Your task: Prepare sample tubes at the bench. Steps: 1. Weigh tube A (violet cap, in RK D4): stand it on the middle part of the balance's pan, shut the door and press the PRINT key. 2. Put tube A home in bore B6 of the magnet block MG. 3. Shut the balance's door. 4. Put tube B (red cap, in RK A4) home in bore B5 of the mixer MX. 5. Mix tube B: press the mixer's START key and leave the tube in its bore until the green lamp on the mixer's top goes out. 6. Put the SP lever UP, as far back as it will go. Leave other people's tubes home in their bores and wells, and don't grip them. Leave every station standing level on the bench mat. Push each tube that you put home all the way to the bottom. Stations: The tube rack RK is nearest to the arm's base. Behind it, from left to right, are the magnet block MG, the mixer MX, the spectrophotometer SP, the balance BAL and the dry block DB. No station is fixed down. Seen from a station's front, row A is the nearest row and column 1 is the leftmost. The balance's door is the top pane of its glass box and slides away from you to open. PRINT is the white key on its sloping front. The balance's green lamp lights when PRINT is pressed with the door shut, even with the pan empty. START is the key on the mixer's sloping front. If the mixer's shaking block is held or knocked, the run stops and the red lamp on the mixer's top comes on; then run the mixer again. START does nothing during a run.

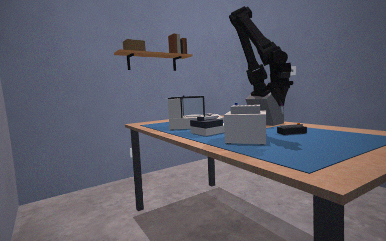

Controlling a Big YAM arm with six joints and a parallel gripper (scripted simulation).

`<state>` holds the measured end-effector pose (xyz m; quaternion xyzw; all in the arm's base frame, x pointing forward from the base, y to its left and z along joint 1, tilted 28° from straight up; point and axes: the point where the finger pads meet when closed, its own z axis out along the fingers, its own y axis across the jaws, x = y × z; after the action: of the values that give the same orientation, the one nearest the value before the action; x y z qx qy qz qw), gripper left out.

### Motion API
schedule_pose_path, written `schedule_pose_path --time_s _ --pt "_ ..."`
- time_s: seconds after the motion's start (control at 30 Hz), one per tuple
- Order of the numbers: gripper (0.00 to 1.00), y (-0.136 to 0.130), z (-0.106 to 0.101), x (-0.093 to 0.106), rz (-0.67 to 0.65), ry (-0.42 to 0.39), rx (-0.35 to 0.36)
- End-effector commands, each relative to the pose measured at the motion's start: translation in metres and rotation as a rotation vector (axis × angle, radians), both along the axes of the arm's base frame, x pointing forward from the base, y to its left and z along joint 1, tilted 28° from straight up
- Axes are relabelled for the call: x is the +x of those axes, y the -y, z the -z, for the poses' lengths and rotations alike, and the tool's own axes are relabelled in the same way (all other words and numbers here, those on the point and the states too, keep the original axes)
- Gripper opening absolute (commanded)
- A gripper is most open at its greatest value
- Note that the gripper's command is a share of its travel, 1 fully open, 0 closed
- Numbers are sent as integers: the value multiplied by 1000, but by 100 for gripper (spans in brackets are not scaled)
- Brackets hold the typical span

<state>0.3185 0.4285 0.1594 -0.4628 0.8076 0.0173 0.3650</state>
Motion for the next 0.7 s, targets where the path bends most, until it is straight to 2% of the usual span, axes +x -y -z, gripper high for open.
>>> schedule_pose_path --time_s 0.0,0.03,0.07,0.1,0.13,0.17,0.2,0.23,0.3,0.33,0.37,0.47,0.53,0.57,0.67 --pt "9 -8 7 -15 -6 0 28" --pt "9 0 25 -22 -11 -32 -41" --pt "9 1 28 -26 -17 -40 -66" --pt "9 -9 16 -24 -22 -33 -63" --pt "9 -6 22 -28 -27 -44 -94" --pt "9 12 49 -41 -28 -67 -140" --pt "9 15 38 -45 -28 -50 -107" --pt "9 13 41 -48 -28 -38 -84" --pt "9 13 41 -48 -28 -38 -84" --pt "9 16 48 -52 -28 -39 -85" --pt "9 25 72 -59 -34 -72 -167" --pt "9 38 90 -74 -52 -99 -268" --pt "9 47 100 -83 -54 -100 -274" --pt "9 43 89 -85 -53 -75 -220" --pt "9 50 97 -91 -53 -76 -220"
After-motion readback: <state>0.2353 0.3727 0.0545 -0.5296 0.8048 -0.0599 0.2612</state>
